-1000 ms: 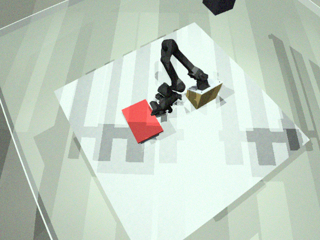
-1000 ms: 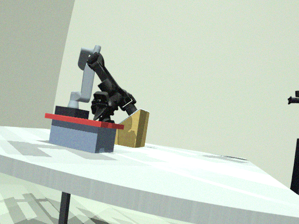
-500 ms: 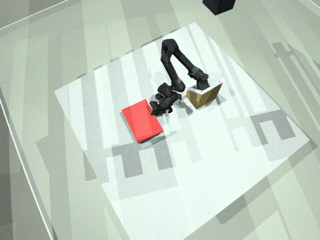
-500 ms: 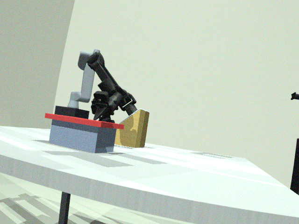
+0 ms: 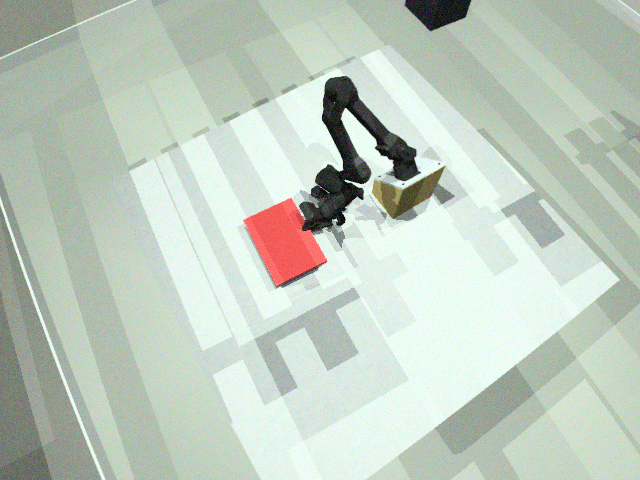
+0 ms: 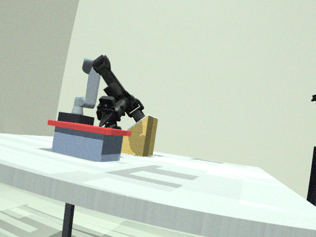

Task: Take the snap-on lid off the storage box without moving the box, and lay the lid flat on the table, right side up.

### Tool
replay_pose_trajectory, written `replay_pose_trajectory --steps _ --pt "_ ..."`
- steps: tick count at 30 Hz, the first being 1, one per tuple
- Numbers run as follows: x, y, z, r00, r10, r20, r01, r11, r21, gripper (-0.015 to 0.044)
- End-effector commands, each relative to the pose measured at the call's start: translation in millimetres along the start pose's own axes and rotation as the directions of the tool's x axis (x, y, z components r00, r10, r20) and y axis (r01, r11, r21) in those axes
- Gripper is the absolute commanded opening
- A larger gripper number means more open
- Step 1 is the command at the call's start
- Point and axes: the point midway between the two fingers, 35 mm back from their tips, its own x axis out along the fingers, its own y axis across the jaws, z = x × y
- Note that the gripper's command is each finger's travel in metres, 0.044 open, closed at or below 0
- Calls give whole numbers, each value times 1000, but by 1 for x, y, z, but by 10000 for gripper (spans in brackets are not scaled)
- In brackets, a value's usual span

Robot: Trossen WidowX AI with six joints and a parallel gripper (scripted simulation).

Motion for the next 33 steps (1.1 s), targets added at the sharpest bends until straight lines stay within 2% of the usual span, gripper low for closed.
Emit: replay_pose_trajectory --steps 1,33 --pt "-2 3 0 1000 7 0 -7 1000 4 0" --pt "-7 8 0 1000 7 0 -7 1000 5 0"
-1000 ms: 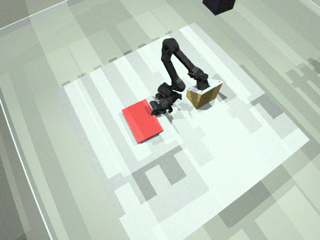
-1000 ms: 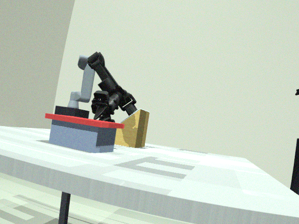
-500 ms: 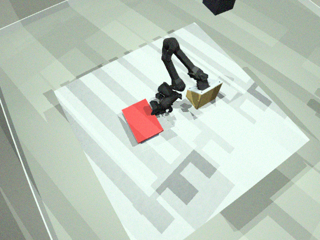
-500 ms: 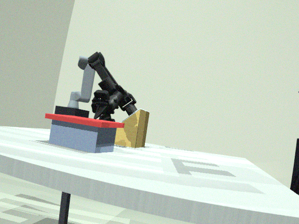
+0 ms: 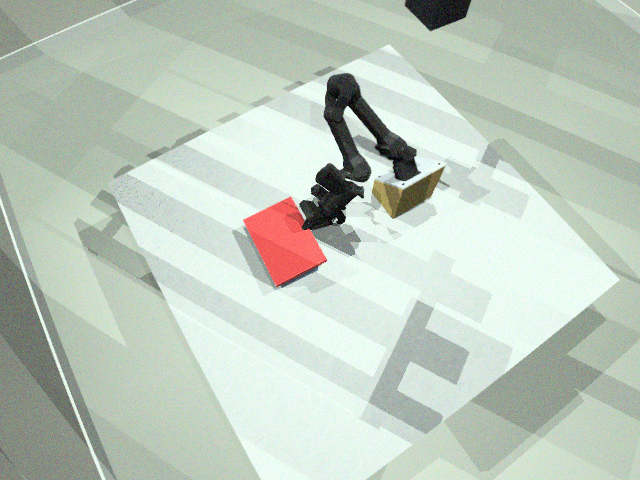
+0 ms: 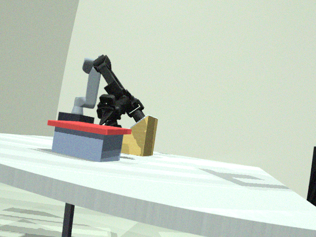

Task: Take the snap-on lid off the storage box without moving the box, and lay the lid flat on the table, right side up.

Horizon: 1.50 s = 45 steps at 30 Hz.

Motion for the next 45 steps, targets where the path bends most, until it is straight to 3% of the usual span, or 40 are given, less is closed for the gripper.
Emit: replay_pose_trajectory --steps 1,45 --pt "-2 3 0 1000 6 -1 -6 1000 5 0" --pt "-2 6 0 1000 4 -1 -4 1000 1 0"
